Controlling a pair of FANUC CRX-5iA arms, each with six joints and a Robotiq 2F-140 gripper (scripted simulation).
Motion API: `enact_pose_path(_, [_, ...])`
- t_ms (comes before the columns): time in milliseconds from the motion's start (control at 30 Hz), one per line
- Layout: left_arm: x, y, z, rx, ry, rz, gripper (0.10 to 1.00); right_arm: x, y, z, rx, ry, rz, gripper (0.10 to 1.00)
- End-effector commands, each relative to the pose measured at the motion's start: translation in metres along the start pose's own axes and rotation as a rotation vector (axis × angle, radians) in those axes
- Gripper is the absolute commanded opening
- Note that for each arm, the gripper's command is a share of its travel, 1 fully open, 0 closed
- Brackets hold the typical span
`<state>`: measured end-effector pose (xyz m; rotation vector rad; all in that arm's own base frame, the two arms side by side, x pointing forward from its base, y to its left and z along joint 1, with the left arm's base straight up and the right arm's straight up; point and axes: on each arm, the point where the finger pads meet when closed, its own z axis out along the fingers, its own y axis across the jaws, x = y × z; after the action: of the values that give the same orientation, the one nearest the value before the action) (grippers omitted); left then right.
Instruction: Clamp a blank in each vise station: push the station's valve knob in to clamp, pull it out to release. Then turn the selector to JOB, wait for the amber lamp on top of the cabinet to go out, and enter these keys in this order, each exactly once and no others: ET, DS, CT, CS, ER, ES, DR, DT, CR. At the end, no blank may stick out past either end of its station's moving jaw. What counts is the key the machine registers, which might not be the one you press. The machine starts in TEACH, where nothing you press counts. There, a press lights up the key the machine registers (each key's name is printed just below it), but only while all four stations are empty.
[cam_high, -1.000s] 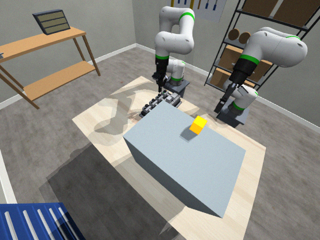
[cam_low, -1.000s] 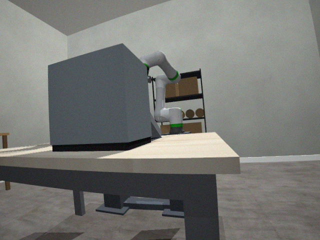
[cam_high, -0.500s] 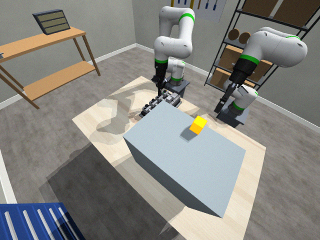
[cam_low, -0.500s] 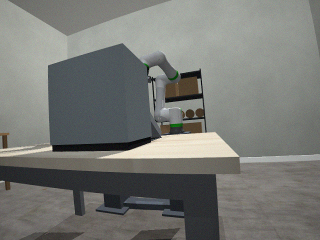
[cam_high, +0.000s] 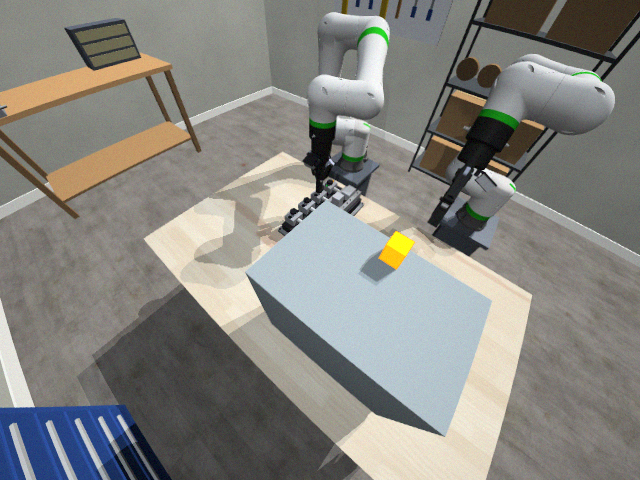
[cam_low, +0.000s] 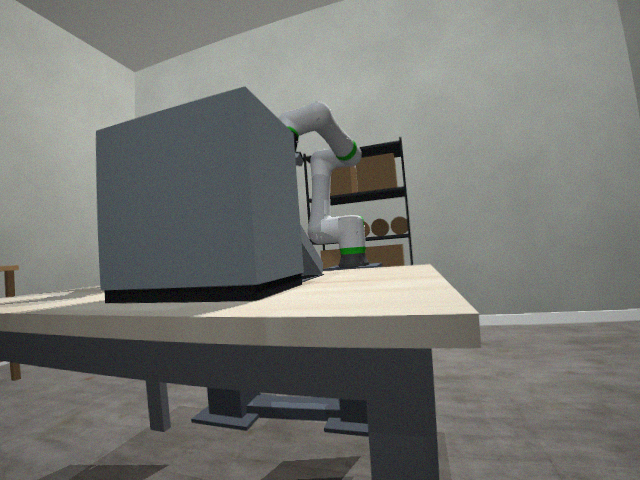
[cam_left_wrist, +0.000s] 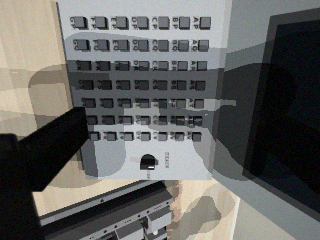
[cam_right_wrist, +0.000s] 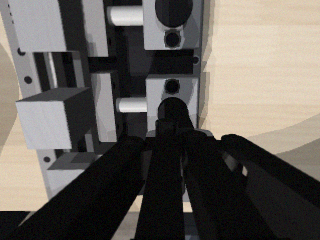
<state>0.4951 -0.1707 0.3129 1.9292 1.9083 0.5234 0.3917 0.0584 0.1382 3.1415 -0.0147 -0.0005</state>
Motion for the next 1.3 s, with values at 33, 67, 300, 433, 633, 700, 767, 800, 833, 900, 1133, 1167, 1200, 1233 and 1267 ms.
enact_pose_path(33, [0.0,0.001,-0.001,-0.002,-0.001,0.0,1.0,0.0,0.0,0.003,0.0,0.001,0.0,0.099])
enact_pose_path(67, [0.0,0.001,-0.001,-0.002,-0.001,0.0,1.0,0.0,0.0,0.004,0.0,0.001,0.0,0.099])
enact_pose_path(300, [0.0,0.001,-0.001,-0.002,-0.001,0.0,1.0,0.0,0.0,0.006,0.0,0.001,0.0,0.099])
enact_pose_path(433, [0.0,0.001,-0.001,-0.002,-0.001,0.0,1.0,0.0,0.0,0.004,0.0,0.001,0.0,0.099])
enact_pose_path(633, [0.0,0.001,-0.001,-0.002,-0.001,0.0,1.0,0.0,0.0,-0.011,0.0,0.001,0.0,0.099])
enact_pose_path(700, [0.0,0.001,-0.001,-0.002,-0.001,0.0,1.0,0.0,0.0,-0.021,0.0,0.001,0.0,0.099])
enact_pose_path(767, [0.0,0.001,-0.001,-0.002,-0.001,0.0,1.0,0.0,0.0,-0.028,0.0,0.001,0.0,0.099])
enact_pose_path(800, [0.0,0.001,-0.001,-0.002,-0.001,0.0,1.0,0.0,0.0,-0.031,0.0,0.001,0.0,0.099])
enact_pose_path(833, [0.0,0.001,-0.001,-0.002,-0.001,0.0,1.0,0.0,0.0,-0.032,0.0,0.001,0.0,0.099])
enact_pose_path(900, [0.0,0.001,-0.001,-0.002,-0.001,0.0,1.0,0.0,0.0,-0.033,0.0,0.001,0.0,0.099])
enact_pose_path(1133, [0.0,0.001,-0.001,-0.002,-0.001,0.0,1.0,0.006,0.0,-0.034,0.0,0.001,0.0,0.099])
enact_pose_path(1167, [0.0,0.001,-0.001,-0.002,-0.001,0.0,1.0,0.01,-0.001,-0.034,0.0,0.001,0.0,0.099])
enact_pose_path(1200, [0.0,0.001,-0.001,-0.002,-0.001,0.0,1.0,0.015,-0.001,-0.034,0.0,0.001,0.0,0.099])
enact_pose_path(1233, [0.0,0.001,-0.001,-0.002,-0.001,0.0,1.0,0.021,-0.001,-0.035,0.0,0.001,0.0,0.099])
enact_pose_path(1267, [0.0,0.001,-0.001,-0.002,-0.001,0.0,1.0,0.028,-0.002,-0.035,0.0,0.001,0.0,0.099])
